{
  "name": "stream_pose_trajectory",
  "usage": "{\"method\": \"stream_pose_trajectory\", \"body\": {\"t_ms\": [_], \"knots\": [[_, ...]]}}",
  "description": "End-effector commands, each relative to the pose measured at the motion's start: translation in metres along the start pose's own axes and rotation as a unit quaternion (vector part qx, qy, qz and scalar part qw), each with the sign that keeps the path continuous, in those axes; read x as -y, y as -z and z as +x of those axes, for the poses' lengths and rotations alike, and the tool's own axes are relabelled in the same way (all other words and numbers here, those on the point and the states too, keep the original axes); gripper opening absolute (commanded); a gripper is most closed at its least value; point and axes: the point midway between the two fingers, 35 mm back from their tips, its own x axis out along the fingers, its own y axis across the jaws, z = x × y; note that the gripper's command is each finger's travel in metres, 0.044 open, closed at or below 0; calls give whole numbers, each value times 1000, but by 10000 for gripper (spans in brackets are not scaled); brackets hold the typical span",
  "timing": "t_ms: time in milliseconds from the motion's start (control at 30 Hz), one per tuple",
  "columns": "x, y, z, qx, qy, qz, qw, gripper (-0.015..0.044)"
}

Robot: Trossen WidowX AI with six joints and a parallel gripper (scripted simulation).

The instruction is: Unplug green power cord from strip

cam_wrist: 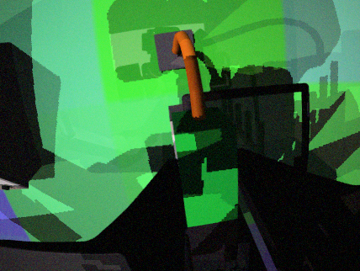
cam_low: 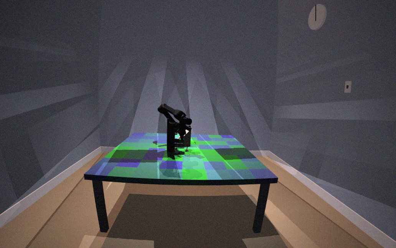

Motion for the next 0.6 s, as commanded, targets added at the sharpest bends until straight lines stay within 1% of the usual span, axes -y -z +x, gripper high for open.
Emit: {"method": "stream_pose_trajectory", "body": {"t_ms": [0,567], "knots": [[0,-2,0,0,0,0,1000,0],[2,-30,-2,1,0,-1,1000,0]]}}
